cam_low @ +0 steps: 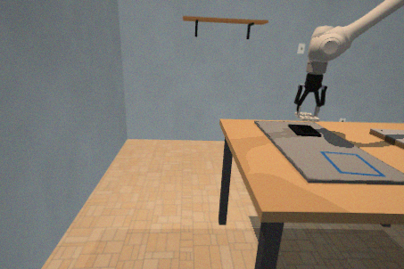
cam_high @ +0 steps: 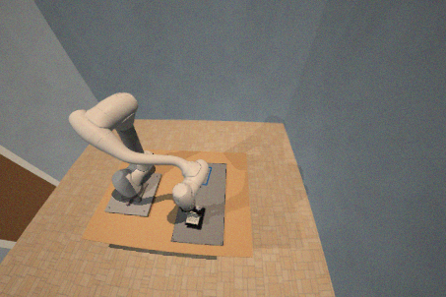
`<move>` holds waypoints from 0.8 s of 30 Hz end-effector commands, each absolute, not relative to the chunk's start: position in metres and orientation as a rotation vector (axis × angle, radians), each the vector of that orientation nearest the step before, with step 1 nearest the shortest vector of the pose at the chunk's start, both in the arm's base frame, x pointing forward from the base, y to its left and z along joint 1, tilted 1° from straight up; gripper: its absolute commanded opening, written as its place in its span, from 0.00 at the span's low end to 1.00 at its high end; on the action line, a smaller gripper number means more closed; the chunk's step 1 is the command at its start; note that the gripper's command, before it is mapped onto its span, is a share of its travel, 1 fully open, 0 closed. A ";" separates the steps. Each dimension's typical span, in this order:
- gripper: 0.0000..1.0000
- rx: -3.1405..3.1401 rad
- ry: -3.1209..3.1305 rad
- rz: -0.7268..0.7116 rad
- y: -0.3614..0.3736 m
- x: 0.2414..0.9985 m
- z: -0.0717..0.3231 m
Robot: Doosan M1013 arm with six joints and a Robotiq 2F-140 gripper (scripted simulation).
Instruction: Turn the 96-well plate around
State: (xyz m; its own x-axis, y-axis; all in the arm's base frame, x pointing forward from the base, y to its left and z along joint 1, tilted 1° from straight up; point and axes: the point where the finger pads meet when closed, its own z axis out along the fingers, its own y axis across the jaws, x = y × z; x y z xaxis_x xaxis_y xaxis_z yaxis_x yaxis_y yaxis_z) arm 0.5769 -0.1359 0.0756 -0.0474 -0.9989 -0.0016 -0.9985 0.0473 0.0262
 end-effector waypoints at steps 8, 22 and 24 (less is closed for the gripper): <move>0.00 2.157 -2.261 -0.031 -0.136 0.577 0.076; 0.00 2.157 -2.261 -0.031 -0.136 0.577 0.074; 0.00 2.157 -2.261 -0.031 -0.136 0.577 0.071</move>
